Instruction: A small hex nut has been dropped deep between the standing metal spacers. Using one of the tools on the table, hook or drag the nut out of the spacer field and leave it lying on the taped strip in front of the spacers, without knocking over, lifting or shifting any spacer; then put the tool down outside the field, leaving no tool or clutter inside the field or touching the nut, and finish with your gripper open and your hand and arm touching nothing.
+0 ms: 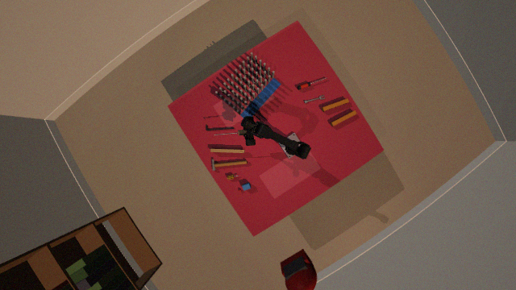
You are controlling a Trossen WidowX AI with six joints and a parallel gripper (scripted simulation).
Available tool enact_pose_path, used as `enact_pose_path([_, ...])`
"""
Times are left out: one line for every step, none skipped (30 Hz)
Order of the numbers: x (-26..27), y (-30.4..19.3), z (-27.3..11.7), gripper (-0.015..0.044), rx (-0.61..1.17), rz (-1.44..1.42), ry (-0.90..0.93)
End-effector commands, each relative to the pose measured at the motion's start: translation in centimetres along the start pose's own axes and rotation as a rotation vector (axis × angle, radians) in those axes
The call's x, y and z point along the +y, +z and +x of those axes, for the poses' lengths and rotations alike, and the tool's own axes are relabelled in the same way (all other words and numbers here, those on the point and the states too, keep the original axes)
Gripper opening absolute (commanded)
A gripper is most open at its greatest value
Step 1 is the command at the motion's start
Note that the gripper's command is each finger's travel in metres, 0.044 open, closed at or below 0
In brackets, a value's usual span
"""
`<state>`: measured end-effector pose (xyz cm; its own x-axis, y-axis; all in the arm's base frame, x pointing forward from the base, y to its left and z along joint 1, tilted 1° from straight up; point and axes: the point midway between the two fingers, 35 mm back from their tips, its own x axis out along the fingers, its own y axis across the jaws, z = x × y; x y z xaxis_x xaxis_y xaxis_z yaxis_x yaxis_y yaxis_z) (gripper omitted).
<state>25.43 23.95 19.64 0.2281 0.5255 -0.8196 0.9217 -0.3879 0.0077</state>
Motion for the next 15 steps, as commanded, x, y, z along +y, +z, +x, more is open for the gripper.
enact_pose_path([-1.6, -1.9, 0.5, 0.0, 0.019, -0.038, -0.016])
enact_pose_path([-2.1, -2.2, 0.6, 0.0, 0.019, -0.047, -0.023])
enact_pose_path([-2.5, -2.5, 0.8, 0.0, 0.02, -0.054, -0.028])
enact_pose_path([-2.8, -2.6, 0.9, 0.0, 0.02, -0.058, -0.032])
enact_pose_path([-2.8, -2.7, 0.9, 0.0, 0.02, -0.059, -0.033])
enact_pose_path([-2.8, -2.7, 0.9, 0.0, 0.02, -0.059, -0.033])
enact_pose_path([-2.8, -2.7, 0.9, 0.0, 0.02, -0.059, -0.033])
enact_pose_path([-2.8, -2.7, 0.9, 0.0, 0.02, -0.059, -0.033])
enact_pose_path([-2.8, -2.7, 0.9, 0.0, 0.02, -0.059, -0.033])
enact_pose_path([-2.8, -2.7, 0.9, 0.0, 0.02, -0.059, -0.033])
enact_pose_path([-2.8, -2.7, 0.9, 0.0, 0.02, -0.059, -0.033])
enact_pose_path([-2.8, -2.7, 0.9, 0.0, 0.02, -0.059, -0.033])
enact_pose_path([-2.8, -2.6, 0.9, 0.0, 0.02, -0.059, -0.033])
enact_pose_path([-2.8, -2.6, 1.0, 0.0, 0.02, -0.059, -0.033])
enact_pose_path([-2.8, -2.6, 1.0, 0.0, 0.02, -0.059, -0.033])
